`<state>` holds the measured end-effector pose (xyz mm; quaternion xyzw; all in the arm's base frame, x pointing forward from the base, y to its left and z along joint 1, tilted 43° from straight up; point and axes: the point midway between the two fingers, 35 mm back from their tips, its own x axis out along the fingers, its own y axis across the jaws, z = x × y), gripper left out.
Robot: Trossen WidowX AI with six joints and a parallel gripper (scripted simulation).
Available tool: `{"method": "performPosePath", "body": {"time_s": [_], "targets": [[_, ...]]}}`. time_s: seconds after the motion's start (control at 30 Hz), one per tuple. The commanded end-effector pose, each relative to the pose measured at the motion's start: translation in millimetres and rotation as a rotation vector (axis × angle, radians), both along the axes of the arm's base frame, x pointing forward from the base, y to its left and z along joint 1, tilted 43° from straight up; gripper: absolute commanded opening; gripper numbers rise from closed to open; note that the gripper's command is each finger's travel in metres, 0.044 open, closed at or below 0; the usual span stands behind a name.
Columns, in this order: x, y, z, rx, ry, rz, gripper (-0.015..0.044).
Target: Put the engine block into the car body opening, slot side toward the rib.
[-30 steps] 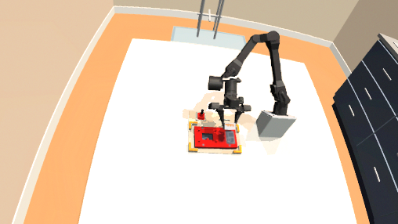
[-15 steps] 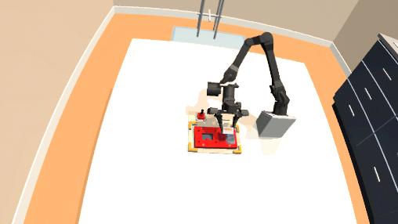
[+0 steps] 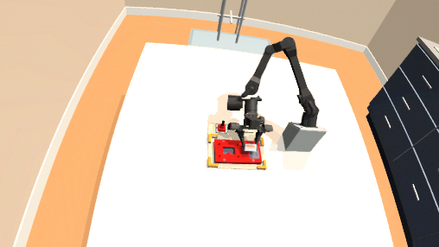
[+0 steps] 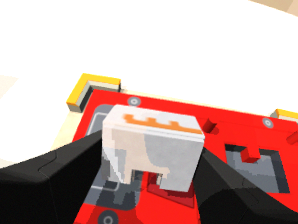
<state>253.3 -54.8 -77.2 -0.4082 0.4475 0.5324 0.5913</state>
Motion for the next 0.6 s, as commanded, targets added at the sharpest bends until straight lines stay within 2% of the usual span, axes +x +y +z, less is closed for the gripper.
{"method": "performPosePath", "body": {"time_s": [0.0, 0.57], "targets": [[-0.1, 0.3, 0.4, -0.013, -0.002, -0.001, 0.0], [-0.3, -1.8, -1.8, -0.013, -0.001, -0.001, 0.0]]}}
